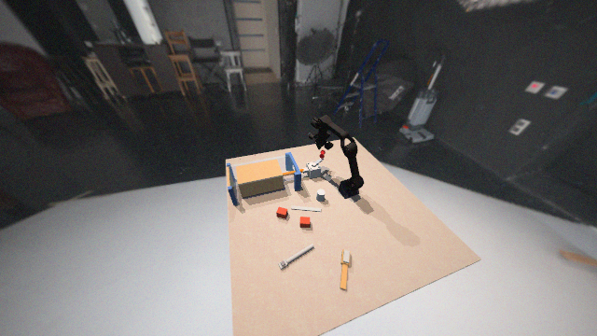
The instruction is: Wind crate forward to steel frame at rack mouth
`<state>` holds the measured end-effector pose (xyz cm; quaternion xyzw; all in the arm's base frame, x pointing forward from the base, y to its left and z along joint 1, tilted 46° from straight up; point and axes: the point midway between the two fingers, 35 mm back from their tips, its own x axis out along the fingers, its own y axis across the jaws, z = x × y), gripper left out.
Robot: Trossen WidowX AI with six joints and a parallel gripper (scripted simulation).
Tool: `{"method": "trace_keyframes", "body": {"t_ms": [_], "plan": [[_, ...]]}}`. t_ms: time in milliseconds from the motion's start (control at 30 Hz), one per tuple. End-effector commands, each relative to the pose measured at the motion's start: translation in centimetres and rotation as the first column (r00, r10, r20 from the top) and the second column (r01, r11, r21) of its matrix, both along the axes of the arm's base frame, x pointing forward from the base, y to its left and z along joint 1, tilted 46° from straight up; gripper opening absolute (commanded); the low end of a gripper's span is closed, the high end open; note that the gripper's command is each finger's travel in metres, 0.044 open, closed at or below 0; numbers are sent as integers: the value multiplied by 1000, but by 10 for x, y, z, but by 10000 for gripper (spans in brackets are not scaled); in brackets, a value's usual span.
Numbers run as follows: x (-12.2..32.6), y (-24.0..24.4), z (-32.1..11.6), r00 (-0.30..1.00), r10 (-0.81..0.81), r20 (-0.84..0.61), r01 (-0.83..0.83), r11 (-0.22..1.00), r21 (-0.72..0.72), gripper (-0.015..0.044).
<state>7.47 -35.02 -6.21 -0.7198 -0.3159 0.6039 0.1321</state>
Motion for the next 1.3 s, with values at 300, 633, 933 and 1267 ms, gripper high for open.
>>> {"method": "trace_keyframes", "body": {"t_ms": [300,633,933,1267], "plan": [[0,0,0,1000,0,0,0,1000,-1,0],[-38,3,-26,886,464,13,-457,877,-147,184],[-49,3,-30,820,572,0,-564,809,-165,420],[-47,11,-40,820,572,1,-564,809,-167,440]]}}
